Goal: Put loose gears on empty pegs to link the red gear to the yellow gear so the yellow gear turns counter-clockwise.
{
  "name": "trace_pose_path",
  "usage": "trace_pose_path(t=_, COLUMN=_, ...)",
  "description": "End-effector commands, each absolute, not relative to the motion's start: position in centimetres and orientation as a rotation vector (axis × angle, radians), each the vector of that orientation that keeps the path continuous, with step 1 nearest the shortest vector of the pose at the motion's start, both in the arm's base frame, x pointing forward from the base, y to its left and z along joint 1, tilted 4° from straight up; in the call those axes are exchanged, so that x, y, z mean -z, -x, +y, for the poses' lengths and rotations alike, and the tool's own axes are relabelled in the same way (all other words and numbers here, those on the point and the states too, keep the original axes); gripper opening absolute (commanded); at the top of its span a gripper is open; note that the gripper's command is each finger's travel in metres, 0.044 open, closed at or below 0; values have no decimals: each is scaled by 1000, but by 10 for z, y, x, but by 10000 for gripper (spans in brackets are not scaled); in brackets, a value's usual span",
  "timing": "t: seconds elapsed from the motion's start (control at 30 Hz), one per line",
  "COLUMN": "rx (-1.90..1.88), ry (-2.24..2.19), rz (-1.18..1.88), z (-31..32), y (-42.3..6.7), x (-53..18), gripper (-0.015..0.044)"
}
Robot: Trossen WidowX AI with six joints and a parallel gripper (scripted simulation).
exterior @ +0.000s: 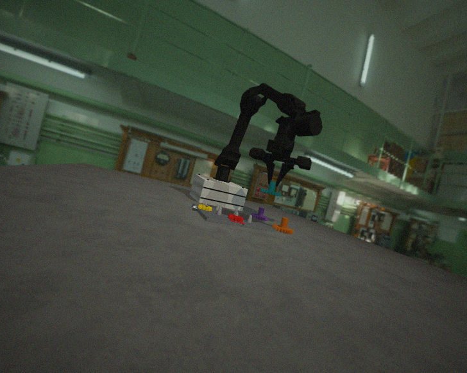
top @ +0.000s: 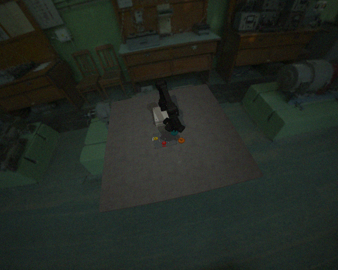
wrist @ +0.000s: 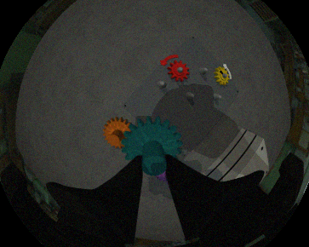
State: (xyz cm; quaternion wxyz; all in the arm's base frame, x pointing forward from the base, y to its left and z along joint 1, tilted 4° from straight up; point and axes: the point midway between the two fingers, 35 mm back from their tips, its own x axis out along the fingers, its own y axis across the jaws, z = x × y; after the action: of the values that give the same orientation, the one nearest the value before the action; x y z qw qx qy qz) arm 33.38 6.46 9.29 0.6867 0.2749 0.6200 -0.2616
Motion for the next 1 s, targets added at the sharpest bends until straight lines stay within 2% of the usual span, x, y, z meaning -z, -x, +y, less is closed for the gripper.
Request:
trace_pose_path(t=0.0, rx=583, ry=-616, rz=1390, z=56, y=-336, x=-90, gripper=0)
trace_pose_path(t=0.97, rx=600, ry=-630, rz=1381, z=-16, y=-346, x=-72, gripper=0)
